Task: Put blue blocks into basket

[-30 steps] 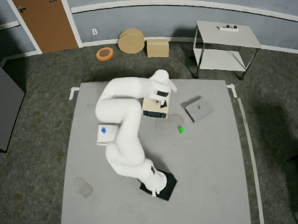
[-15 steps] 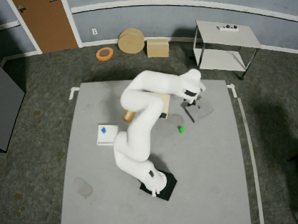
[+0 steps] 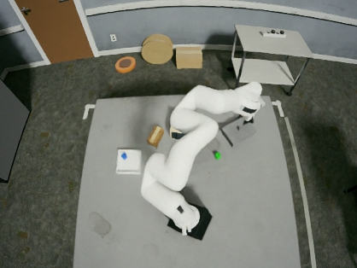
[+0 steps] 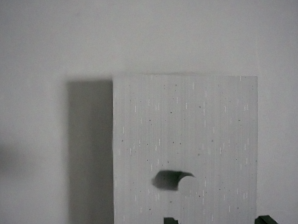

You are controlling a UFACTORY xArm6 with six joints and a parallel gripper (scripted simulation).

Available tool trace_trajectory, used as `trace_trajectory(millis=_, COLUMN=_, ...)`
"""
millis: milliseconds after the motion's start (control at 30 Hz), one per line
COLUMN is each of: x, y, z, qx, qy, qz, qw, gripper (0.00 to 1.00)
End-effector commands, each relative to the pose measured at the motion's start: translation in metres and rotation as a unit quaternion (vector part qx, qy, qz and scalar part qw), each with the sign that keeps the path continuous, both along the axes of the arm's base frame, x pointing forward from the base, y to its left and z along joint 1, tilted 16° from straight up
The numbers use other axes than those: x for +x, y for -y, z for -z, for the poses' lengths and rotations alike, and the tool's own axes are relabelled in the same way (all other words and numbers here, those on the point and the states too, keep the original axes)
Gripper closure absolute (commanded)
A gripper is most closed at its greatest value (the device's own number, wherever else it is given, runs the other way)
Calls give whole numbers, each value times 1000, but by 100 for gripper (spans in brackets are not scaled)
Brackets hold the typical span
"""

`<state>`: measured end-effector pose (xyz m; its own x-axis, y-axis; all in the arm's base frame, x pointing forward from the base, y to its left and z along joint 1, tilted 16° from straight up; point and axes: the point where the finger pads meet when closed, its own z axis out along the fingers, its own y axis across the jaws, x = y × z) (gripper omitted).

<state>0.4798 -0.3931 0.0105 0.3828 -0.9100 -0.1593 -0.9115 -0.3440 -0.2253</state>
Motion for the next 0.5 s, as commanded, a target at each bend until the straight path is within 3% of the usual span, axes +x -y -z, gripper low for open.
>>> trace_trajectory(millis=0, x=4, y=6, z=-1, qx=5, qy=-3, qz=-2, qw=1000, gripper=54)
trace_trajectory(millis=467, x=4, y=6, z=-1, qx=5, qy=-3, qz=-2, qw=1000, gripper=56)
